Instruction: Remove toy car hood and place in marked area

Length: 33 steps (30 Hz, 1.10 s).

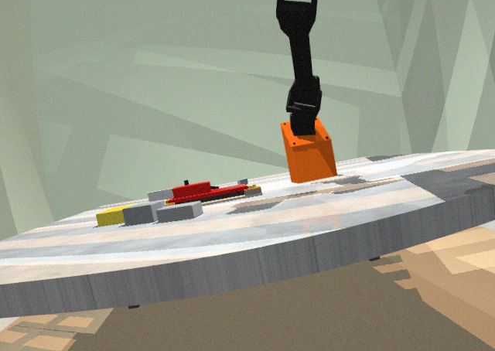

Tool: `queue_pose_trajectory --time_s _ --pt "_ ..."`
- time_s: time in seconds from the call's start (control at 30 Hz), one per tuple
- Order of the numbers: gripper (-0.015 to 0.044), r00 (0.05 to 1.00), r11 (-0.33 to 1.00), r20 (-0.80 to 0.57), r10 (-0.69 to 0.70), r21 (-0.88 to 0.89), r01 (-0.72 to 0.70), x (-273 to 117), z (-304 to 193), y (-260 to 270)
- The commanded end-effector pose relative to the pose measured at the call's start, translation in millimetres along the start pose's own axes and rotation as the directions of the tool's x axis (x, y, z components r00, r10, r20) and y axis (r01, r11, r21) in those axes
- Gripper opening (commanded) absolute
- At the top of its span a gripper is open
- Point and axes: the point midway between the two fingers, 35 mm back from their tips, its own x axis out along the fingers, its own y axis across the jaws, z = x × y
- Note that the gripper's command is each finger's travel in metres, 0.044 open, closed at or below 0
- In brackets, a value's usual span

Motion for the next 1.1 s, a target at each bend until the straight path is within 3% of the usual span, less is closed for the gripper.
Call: queue_pose_trajectory --time_s 0.0,0.27,0.57,0.8,1.07 --pt "0.0440 0.988 0.974 0.016 -0.155 -0.164 0.155 -16 17 -36" --pt "0.0440 0.888 0.775 0.074 -0.454 -0.458 0.435 -69 52 -110" --pt "0.0440 0.669 0.411 0.160 -0.726 -0.679 0.609 -155 88 -174" --pt "0.0440 0.436 0.102 0.216 -0.873 -0.794 0.599 -237 109 -202" --pt "0.0440 0.119 -0.205 0.281 -0.952 -0.878 0.433 -342 131 -211"
